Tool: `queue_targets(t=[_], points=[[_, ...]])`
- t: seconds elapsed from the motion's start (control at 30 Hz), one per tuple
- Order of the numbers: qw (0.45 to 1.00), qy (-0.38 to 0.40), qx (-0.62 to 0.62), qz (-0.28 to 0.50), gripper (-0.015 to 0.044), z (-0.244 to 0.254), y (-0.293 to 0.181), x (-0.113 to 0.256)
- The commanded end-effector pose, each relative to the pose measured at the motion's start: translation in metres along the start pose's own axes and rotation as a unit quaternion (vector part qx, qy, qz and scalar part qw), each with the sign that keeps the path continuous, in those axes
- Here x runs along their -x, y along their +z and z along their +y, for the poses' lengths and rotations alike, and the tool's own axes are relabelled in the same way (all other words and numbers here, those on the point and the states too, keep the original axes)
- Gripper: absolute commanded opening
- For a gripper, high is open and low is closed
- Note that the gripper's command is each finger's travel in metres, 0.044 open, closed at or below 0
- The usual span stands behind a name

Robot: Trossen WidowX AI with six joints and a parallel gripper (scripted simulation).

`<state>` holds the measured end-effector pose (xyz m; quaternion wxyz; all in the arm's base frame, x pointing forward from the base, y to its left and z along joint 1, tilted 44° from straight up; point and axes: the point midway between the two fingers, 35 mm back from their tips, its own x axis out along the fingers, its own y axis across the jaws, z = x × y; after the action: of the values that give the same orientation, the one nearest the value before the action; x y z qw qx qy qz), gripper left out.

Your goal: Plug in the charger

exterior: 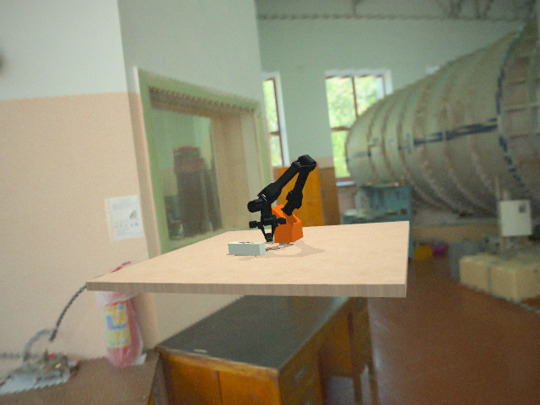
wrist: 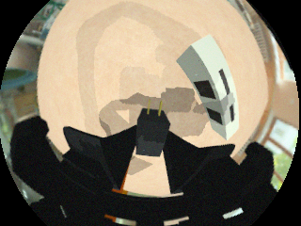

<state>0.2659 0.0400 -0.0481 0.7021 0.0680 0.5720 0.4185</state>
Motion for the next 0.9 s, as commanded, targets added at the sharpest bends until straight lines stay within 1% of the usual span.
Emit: queue_targets(t=[0.0,0.87], points=[[0.999,0.003,-0.035,-0.001,0.0,-0.002,0.0,-0.003],[0.973,0.017,-0.228,0.0,0.0,-0.011,-0.002,-0.02]])
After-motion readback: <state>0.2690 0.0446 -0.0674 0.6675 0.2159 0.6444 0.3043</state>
